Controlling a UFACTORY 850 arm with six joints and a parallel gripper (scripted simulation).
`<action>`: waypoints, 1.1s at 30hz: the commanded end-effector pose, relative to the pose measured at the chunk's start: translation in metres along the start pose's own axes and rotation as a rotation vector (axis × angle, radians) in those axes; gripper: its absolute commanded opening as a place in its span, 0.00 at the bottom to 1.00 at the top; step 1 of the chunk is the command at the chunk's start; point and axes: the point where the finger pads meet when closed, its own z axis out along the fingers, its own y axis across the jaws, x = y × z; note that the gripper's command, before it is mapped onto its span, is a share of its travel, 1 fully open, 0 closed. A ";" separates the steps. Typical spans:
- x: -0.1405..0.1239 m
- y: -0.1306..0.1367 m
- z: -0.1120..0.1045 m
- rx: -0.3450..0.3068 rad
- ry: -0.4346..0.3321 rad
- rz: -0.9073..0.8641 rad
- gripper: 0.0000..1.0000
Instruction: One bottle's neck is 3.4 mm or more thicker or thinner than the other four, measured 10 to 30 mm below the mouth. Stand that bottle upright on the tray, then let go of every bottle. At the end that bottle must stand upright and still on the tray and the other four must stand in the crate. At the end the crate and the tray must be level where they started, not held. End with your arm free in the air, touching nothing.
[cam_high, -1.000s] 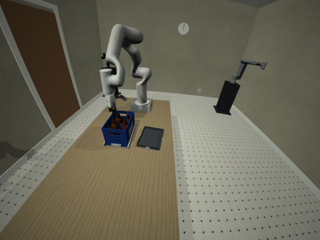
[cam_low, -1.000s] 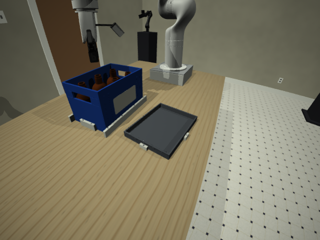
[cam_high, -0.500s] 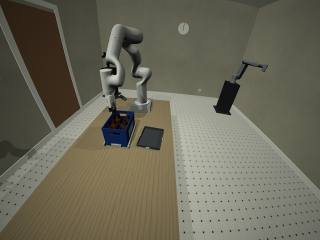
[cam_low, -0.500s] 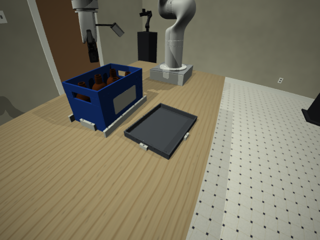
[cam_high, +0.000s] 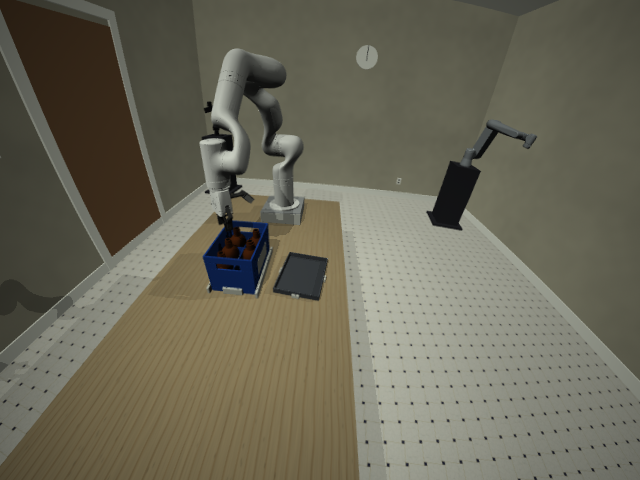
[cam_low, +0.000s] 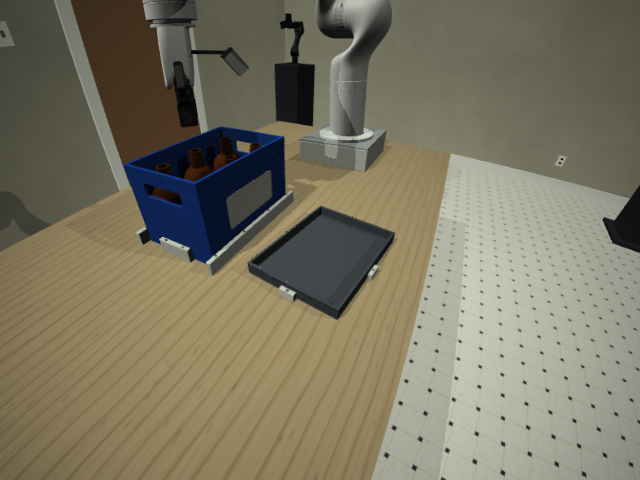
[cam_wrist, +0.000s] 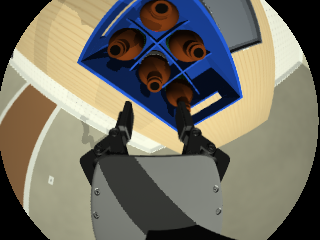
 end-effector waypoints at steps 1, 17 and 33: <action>-0.001 0.000 0.003 -0.001 -0.002 0.000 0.65; -0.001 0.000 0.020 -0.001 -0.002 0.000 0.65; -0.001 0.000 0.036 -0.001 -0.002 0.000 0.65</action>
